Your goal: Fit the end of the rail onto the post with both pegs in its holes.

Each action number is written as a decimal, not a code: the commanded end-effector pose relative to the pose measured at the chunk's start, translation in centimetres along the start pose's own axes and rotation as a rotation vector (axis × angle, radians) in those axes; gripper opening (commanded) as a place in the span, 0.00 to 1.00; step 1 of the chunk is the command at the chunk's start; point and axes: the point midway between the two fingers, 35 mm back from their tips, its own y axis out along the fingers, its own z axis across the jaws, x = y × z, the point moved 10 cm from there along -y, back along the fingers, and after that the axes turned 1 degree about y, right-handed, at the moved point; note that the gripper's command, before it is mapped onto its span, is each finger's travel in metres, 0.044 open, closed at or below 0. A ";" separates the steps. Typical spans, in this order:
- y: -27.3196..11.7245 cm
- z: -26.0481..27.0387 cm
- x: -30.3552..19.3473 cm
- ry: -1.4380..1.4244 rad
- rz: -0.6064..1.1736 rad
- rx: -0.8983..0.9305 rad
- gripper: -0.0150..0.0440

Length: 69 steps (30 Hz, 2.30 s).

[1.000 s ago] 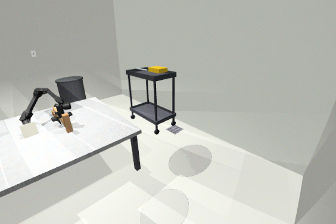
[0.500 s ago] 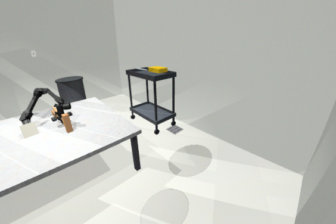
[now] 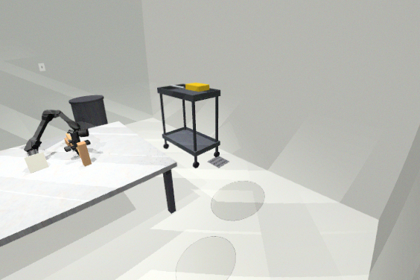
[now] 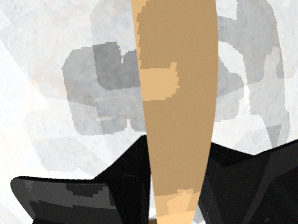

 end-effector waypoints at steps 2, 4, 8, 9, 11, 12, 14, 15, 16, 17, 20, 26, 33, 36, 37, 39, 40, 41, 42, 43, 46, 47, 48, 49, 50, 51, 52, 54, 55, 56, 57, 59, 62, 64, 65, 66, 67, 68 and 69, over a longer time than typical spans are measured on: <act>-0.4 0.0 0.0 0.001 -0.001 -0.002 0.25; -0.5 0.0 0.0 0.001 -0.001 -0.002 0.25; -0.7 -0.1 0.0 0.001 -0.001 -0.002 0.25; -0.7 -0.1 0.0 0.001 -0.001 -0.002 0.25; -0.8 -0.1 0.0 0.001 -0.001 -0.002 0.25; -0.9 -0.1 0.0 0.001 -0.001 -0.002 0.25; -1.0 -0.1 0.0 0.001 -0.001 -0.002 0.25; -1.0 -0.2 0.0 0.001 -0.001 -0.002 0.25; -1.1 -0.2 0.0 0.001 -0.001 -0.002 0.25; -1.1 -0.2 0.0 0.001 -0.001 -0.002 0.25; -1.3 -0.2 0.0 0.001 -0.001 -0.002 0.25; -1.6 -0.3 0.0 0.001 -0.001 -0.002 0.25; -1.9 -0.3 0.0 0.001 -0.001 -0.002 0.25; -2.1 -0.3 0.0 0.001 -0.001 -0.002 0.25; -2.1 -0.3 0.0 0.001 -0.001 -0.002 0.25; -2.2 -0.3 0.0 0.001 -0.001 -0.002 0.25; -2.3 -0.3 0.0 0.001 -0.001 -0.002 0.25; -2.3 -0.3 0.0 0.001 0.000 -0.002 0.25; -2.4 -0.3 0.0 0.001 0.000 -0.002 0.25; -2.4 -0.3 0.0 0.001 0.000 -0.002 0.25; -2.6 -0.3 0.0 0.001 0.000 -0.002 0.25; -2.6 -0.3 0.0 0.001 0.000 -0.002 0.25; -2.7 -0.3 0.0 0.001 0.000 -0.002 0.25; -2.7 -0.3 0.0 0.001 0.000 -0.002 0.25; -2.8 -0.3 0.0 0.001 0.000 -0.002 0.25; -2.8 -0.3 0.0 0.001 0.000 -0.002 0.25; -2.9 -0.3 0.0 0.001 0.000 -0.002 0.25; -3.0 -0.3 0.0 0.001 0.000 -0.002 0.25; -3.0 -0.3 0.0 0.001 0.000 -0.002 0.25; -3.1 -0.3 0.0 0.001 0.000 -0.002 0.25; -3.1 -0.3 0.0 0.001 0.000 -0.002 0.25; -3.2 -0.3 0.0 0.001 0.000 -0.002 0.25; -3.4 -0.3 -0.1 0.001 0.000 -0.002 0.25; -3.5 -0.3 -0.1 0.001 0.000 -0.002 0.25; -3.5 -0.3 -0.1 0.001 0.000 -0.002 0.25; -3.6 -0.3 -0.1 0.001 0.000 -0.002 0.25; -3.6 -0.3 -0.1 0.001 0.000 -0.002 0.25; -3.7 -0.3 -0.1 0.001 0.000 -0.002 0.25; -3.7 -0.3 -0.1 0.001 0.000 -0.002 0.25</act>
